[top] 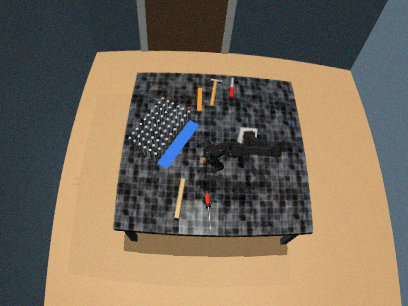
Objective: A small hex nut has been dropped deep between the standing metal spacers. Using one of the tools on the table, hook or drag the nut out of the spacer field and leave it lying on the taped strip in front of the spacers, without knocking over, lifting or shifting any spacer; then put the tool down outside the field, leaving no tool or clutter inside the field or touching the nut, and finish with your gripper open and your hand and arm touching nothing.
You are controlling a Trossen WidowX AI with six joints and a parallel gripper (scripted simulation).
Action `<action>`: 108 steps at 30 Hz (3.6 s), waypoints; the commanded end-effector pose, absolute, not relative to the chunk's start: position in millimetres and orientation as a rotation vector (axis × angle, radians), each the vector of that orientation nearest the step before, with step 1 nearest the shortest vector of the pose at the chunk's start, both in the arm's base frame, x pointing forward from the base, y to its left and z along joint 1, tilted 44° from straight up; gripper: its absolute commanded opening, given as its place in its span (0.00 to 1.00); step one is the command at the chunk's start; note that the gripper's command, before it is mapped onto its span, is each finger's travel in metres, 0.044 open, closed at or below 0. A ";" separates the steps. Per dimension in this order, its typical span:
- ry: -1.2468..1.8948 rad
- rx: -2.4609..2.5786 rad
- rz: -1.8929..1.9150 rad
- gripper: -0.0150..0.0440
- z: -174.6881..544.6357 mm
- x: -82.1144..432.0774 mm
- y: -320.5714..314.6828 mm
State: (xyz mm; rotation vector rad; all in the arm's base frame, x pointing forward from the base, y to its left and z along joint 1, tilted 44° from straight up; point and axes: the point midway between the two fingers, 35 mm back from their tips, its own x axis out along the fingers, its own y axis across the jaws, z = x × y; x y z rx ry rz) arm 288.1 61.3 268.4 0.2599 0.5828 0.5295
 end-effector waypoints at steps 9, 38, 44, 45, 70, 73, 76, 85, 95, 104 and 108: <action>0.685 0.632 0.538 0.25 282.1 273.7 86.0; 1.134 1.496 0.443 0.25 305.3 229.3 138.5; 1.255 1.655 0.389 0.25 310.0 218.5 147.5; 1.276 1.681 0.378 0.25 310.8 216.6 149.0; 1.857 2.201 -0.077 0.25 329.5 166.7 178.5; 1.930 2.244 -0.162 0.25 331.7 160.3 181.1; 1.965 2.263 -0.206 0.25 332.7 157.1 182.4; 1.965 2.261 -0.208 0.25 330.3 159.2 184.6; 1.963 2.256 -0.211 0.25 324.7 163.9 189.7; 1.961 2.253 -0.214 0.25 319.6 167.7 194.4; 1.961 2.252 -0.215 0.25 317.3 169.3 196.6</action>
